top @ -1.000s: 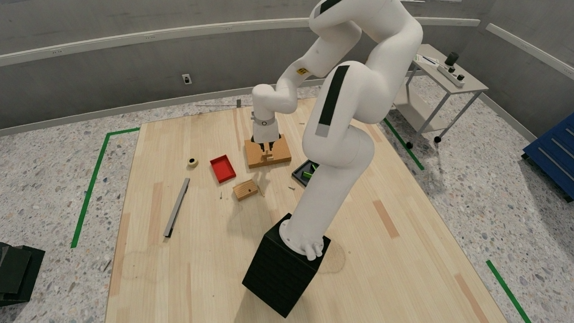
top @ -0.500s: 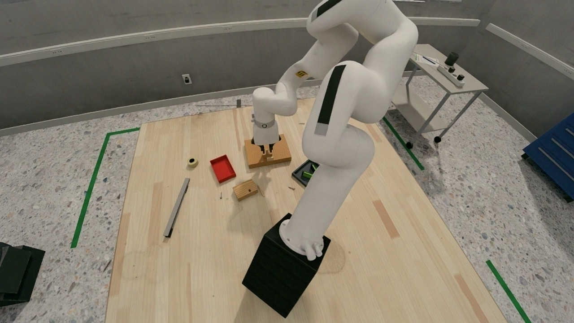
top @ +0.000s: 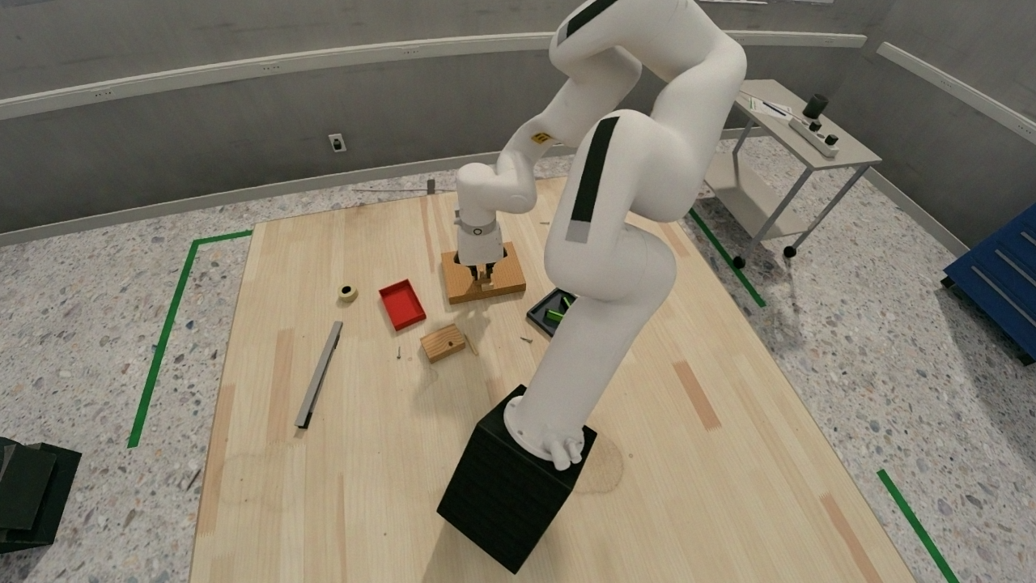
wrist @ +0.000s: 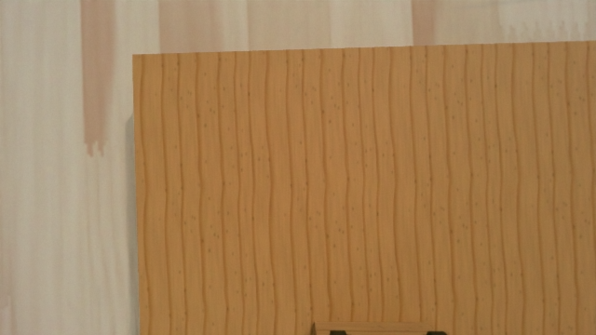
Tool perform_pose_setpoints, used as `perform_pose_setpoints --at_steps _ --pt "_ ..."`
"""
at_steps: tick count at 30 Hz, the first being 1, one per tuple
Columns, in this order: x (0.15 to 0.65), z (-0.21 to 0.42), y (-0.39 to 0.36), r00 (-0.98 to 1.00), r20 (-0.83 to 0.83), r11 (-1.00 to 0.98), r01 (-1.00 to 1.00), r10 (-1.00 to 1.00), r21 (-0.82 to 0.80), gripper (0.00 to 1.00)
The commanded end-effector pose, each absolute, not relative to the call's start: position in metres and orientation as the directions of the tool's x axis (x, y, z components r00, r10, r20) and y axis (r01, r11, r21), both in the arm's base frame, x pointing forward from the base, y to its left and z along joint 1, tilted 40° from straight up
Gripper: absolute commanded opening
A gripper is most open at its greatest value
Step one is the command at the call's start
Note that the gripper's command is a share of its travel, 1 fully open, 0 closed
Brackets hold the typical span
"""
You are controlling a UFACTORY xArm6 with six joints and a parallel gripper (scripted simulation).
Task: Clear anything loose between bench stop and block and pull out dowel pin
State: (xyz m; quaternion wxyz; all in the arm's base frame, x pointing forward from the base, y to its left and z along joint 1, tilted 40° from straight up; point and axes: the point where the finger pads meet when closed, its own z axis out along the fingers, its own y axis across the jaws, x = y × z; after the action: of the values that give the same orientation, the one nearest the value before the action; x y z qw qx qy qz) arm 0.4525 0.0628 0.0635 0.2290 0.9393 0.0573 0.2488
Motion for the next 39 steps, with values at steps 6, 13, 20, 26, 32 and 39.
perform_pose_setpoints --at_steps 6,13,20,26,32,39 --pt "0.4551 0.0612 0.0619 0.868 0.443 -0.889 -0.006 0.222 0.458 0.28" --pt "0.4552 0.0611 0.0618 0.868 0.443 -0.889 -0.006 0.222 0.458 0.28" --pt "0.4552 0.0611 0.0618 0.868 0.443 -0.889 -0.006 0.222 0.458 0.28" --pt "0.4552 0.0611 0.0618 0.868 0.443 -0.889 -0.006 0.222 0.458 0.21" --pt "0.4552 0.0611 0.0618 0.868 0.443 -0.889 -0.006 0.222 0.458 0.15" --pt "0.4552 0.0611 0.0618 0.868 0.443 -0.889 -0.006 0.222 0.458 0.08"
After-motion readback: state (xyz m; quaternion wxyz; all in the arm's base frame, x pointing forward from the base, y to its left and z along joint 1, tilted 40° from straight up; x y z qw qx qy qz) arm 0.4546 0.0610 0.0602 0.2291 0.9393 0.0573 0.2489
